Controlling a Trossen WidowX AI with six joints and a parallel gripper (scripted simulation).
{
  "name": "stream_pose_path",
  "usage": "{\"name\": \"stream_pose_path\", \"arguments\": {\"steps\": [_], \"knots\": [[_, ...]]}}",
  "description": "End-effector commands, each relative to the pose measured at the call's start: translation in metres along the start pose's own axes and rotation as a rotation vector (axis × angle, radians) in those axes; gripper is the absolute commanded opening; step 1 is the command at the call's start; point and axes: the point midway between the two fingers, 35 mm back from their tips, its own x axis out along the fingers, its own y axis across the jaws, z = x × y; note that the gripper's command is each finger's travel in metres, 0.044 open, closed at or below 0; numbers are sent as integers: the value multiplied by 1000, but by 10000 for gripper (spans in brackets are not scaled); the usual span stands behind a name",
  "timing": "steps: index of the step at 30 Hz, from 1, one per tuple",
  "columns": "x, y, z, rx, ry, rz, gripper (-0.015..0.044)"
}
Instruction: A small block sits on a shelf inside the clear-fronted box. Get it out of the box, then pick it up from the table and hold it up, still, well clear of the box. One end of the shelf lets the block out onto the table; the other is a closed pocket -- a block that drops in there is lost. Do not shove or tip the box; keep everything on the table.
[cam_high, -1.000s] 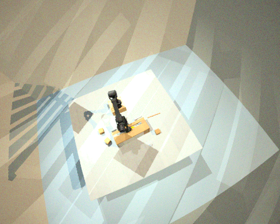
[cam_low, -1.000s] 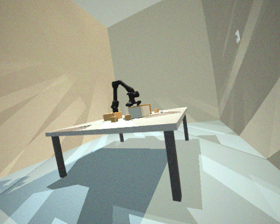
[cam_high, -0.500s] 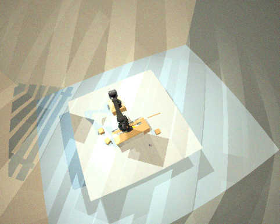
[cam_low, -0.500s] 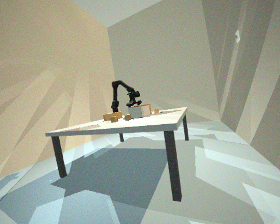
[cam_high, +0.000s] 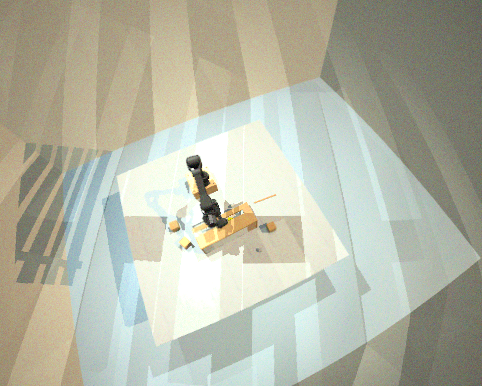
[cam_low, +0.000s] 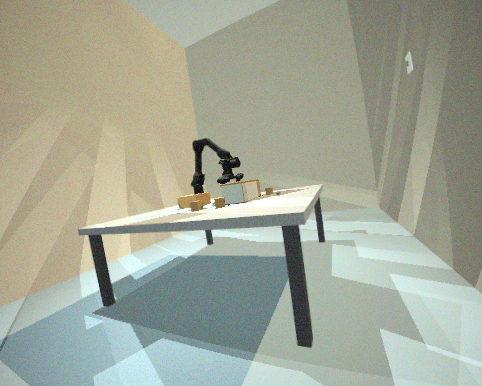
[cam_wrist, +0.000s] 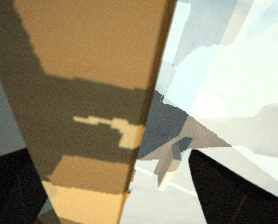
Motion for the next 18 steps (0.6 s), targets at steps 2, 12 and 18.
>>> {"name": "stream_pose_path", "arguments": {"steps": [2,12,18], "knots": [[2,0,-4,-1,3,-2,400],[5,0,-14,-1,4,-2,400],[7,0,-19,-1,5,-2,400]]}}
